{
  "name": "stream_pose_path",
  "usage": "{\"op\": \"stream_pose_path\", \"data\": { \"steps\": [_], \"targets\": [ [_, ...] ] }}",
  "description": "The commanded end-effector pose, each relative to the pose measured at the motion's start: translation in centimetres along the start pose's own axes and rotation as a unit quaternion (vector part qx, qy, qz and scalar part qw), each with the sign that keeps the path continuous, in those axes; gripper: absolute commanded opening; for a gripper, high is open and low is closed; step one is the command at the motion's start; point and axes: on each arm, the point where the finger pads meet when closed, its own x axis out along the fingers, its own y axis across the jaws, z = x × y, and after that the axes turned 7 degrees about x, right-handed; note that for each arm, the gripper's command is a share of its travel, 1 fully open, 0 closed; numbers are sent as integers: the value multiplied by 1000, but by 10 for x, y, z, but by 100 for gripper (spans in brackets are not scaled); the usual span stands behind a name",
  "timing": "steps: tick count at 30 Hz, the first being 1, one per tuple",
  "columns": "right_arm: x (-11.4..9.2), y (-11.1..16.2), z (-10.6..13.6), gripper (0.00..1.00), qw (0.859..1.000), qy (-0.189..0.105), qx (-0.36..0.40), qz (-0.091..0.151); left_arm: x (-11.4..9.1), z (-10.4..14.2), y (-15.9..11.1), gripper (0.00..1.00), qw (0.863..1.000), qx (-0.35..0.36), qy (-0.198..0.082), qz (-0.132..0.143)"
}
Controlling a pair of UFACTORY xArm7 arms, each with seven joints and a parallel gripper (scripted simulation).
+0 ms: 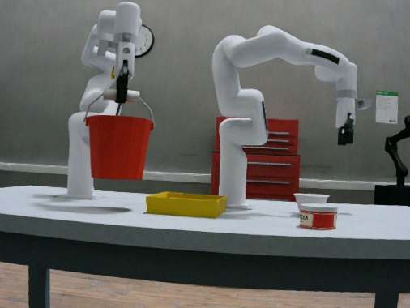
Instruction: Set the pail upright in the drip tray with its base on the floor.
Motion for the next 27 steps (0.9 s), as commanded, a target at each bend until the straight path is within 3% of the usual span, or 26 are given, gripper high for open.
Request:
{"op": "stream_pose_path", "data": {
  "steps": [1, 27],
  "targets": [
    [-1, -3, 19, 0, 1000, 0, 0, -2, -1, -1, 0, 100, 1000, 0, 1, 0],
    [-1, -9, 102, 0, 1000, 0, 0, -2, -1, -1, 0, 100, 1000, 0, 1, 0]
  ]
}}
